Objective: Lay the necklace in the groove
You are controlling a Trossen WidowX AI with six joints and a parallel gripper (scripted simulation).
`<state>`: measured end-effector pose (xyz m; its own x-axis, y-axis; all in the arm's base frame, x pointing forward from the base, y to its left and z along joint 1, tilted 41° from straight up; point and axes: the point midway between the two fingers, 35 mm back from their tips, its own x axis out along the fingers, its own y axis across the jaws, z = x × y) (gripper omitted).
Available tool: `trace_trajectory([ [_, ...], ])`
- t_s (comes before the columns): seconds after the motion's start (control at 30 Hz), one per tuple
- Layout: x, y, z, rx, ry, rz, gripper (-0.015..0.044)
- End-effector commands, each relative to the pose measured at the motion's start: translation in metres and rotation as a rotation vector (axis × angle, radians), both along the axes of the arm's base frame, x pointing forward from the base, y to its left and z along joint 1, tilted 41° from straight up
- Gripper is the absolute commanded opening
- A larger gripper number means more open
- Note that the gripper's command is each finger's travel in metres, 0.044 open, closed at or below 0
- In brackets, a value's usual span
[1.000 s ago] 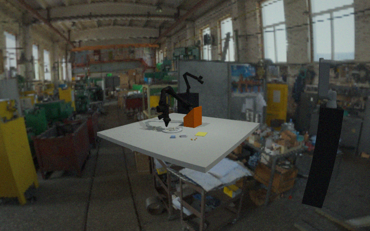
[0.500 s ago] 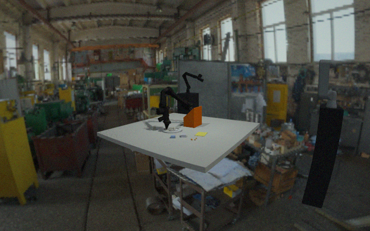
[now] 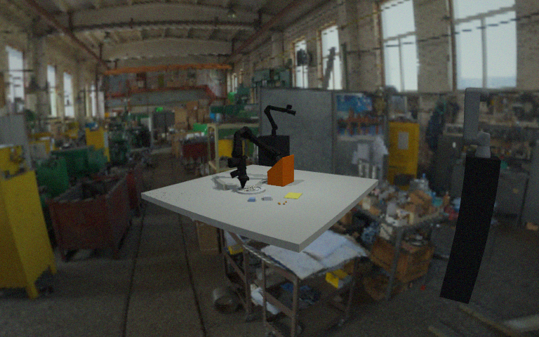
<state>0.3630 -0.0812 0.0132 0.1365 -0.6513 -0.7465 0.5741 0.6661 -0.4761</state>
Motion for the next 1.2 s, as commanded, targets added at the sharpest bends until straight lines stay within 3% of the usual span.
trace_trajectory([
  [0.0,0.0001,0.0000,0.0004,0.000,-0.001,0.000,0.0000],
  [1.17,-0.0009,0.0046,0.0038,0.001,0.005,0.005,0.0000],
])
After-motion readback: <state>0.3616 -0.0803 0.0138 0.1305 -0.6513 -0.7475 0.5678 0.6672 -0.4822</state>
